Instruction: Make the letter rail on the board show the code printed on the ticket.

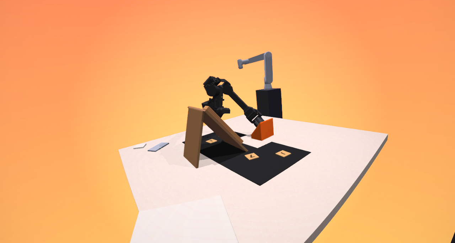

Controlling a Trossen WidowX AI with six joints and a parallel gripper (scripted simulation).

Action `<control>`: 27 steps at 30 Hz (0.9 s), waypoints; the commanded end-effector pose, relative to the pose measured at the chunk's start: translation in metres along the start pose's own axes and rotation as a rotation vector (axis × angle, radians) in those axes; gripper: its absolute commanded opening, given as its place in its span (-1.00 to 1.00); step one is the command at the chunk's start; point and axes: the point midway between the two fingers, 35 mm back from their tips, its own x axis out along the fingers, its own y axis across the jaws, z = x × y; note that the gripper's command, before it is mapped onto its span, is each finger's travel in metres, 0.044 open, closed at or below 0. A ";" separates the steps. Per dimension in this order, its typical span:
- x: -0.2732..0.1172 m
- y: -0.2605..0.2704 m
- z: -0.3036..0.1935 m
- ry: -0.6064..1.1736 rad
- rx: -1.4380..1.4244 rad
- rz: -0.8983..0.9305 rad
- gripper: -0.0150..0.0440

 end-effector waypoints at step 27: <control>-0.001 0.010 0.000 -0.003 0.005 0.001 -0.49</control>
